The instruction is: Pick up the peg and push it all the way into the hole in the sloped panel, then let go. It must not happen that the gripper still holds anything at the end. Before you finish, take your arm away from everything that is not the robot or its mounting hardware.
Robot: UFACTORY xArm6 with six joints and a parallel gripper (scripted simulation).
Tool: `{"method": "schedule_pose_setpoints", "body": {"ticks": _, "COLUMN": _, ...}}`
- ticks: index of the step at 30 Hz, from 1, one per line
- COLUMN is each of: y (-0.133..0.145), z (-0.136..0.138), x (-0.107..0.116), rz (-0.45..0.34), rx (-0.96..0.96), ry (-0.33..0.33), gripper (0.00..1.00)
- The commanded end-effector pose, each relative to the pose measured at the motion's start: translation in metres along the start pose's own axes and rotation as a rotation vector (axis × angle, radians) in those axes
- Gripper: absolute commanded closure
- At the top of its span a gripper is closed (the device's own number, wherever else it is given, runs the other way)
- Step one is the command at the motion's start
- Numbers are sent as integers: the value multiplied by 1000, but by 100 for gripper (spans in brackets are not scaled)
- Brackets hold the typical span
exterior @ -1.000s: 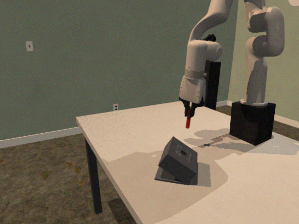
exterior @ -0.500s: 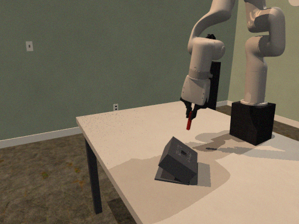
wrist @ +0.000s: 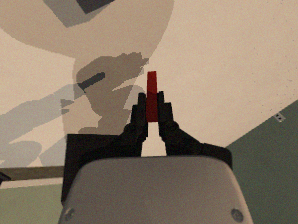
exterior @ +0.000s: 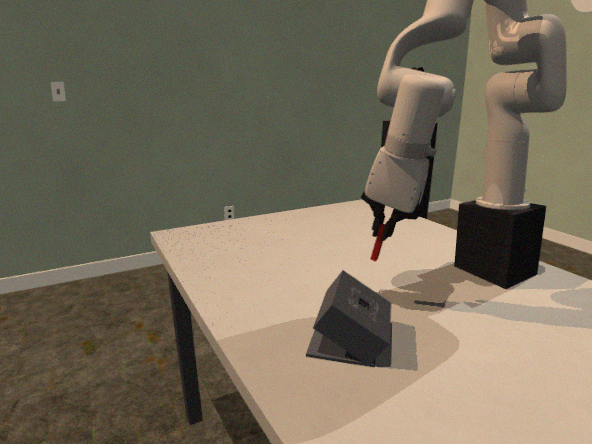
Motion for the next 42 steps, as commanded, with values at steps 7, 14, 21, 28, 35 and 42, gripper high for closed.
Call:
{"method": "schedule_pose_setpoints", "body": {"ticks": 7, "y": -17, "z": -21, "x": 12, "rz": 30, "rx": 59, "ry": 55, "gripper": 100}}
{"method": "schedule_pose_setpoints", "body": {"ticks": 14, "y": -29, "z": -38, "x": 21, "rz": 56, "rx": 102, "ry": 97, "gripper": 100}}
{"method": "schedule_pose_setpoints", "body": {"ticks": 21, "y": -40, "z": -55, "x": 30, "rz": 88, "rx": 142, "ry": 140, "gripper": 100}}
{"method": "schedule_pose_setpoints", "body": {"ticks": 28, "y": -47, "z": -68, "x": 38, "rz": 114, "rx": 169, "ry": 171, "gripper": 100}}
{"method": "schedule_pose_setpoints", "body": {"ticks": 35, "y": -57, "z": -87, "x": 48, "rz": 155, "rx": 205, "ry": 213, "gripper": 100}}
{"method": "schedule_pose_setpoints", "body": {"ticks": 42, "y": -64, "z": -101, "x": 57, "rz": 188, "rx": 230, "ry": 243, "gripper": 100}}
Point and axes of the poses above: the point where the finger pads meet when closed, its own x axis back along the fingers, its own z axis across the jaws, y = z × x, the point moved 5 cm from there along x, back along the fingers, and after that the axes turned 13 degrees about -x, right-handed, at the moved point
